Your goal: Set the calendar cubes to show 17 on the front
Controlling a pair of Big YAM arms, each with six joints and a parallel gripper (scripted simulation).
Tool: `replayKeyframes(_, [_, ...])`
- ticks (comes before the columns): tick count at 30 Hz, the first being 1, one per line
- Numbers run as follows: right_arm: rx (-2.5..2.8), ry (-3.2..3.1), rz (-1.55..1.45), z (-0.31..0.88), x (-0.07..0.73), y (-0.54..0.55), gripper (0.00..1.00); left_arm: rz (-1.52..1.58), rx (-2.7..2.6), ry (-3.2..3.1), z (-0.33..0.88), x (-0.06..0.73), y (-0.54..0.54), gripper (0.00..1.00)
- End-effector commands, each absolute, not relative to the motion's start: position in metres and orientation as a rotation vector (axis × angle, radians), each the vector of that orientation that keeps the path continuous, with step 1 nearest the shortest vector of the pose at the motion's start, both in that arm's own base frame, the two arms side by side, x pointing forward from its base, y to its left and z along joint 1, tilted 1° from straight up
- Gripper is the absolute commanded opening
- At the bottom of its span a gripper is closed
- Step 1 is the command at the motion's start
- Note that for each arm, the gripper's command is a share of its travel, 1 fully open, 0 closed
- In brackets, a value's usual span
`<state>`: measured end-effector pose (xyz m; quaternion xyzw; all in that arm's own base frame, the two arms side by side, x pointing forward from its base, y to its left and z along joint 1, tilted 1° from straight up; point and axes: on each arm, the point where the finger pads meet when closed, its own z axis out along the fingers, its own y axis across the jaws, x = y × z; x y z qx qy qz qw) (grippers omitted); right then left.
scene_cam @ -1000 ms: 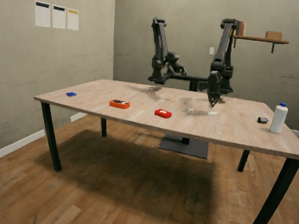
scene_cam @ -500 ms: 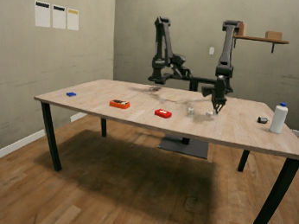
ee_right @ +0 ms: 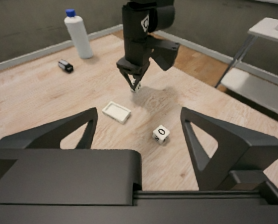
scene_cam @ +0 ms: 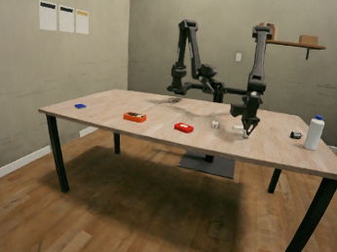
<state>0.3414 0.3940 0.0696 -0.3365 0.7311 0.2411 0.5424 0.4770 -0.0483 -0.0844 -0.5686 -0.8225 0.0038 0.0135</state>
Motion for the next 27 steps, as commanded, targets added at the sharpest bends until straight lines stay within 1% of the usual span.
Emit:
replayKeyframes(1, [-0.8, 1.681, 0.594, 0.084, 0.347, 0.413, 1.0, -0.04, -1.641, -2.722, -0.061, 0.498, -0.053, 0.25])
replayKeyframes(17, [-0.79, 1.703, 0.585, 0.082, 0.347, 0.403, 1.0, -0.022, -1.638, -2.698, -0.072, 0.493, -0.052, 0.25])
replayKeyframes(27, [-0.79, 1.703, 0.585, 0.082, 0.347, 0.403, 1.0, -0.018, -1.591, -2.72, -0.077, 0.506, -0.058, 0.25])
